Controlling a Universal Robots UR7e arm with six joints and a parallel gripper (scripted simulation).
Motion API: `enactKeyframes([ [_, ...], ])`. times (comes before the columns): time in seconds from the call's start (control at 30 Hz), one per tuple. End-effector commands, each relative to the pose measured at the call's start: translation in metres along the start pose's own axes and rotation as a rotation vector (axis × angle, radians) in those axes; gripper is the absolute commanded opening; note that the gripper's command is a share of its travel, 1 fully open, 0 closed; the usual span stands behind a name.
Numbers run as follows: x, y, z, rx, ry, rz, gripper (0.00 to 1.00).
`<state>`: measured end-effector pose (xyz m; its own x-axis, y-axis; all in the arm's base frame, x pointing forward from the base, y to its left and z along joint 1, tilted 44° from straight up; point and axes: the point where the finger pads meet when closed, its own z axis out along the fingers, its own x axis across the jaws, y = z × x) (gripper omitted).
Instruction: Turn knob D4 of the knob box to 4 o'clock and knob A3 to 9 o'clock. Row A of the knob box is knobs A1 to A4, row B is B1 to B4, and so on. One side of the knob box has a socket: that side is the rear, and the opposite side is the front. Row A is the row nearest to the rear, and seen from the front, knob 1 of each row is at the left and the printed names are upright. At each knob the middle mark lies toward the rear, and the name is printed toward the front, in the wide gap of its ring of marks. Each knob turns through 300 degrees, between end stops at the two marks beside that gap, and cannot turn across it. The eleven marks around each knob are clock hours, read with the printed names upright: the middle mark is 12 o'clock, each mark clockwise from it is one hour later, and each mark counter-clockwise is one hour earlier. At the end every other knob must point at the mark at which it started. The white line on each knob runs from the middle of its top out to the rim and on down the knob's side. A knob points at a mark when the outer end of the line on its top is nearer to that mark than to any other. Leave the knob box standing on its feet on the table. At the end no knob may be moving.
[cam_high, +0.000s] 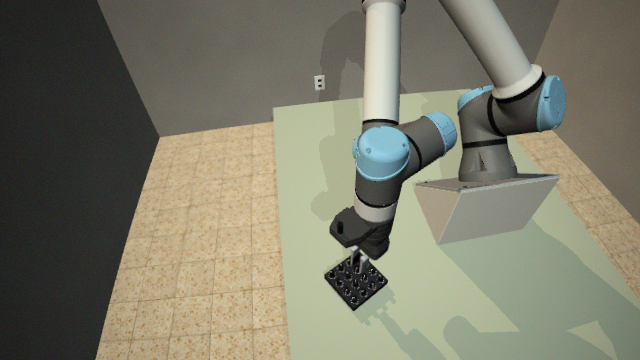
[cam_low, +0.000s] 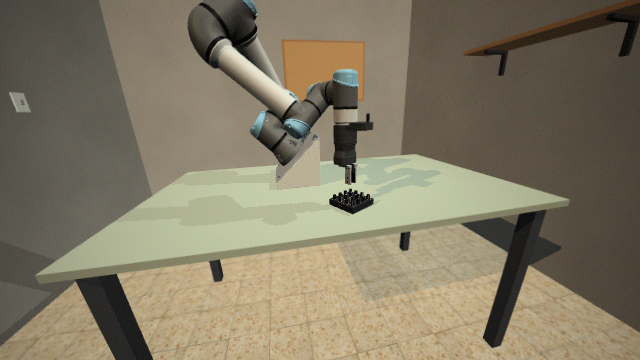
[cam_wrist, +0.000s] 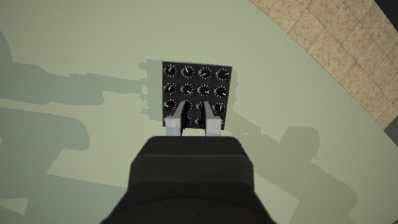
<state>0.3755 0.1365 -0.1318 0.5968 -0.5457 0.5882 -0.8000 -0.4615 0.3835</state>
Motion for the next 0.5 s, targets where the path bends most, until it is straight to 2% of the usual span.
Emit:
enactKeyframes([
  [0.0,-0.005,0.001,-0.002,0.008,-0.003,-0.156,0.46],
  [0.2,-0.012,0.003,-0.003,0.008,-0.003,-0.334,0.46],
  [0.27,-0.012,0.003,-0.003,0.008,-0.003,-0.334,0.46],
  [0.47,-0.019,0.006,-0.004,0.008,-0.002,-0.544,0.46],
])
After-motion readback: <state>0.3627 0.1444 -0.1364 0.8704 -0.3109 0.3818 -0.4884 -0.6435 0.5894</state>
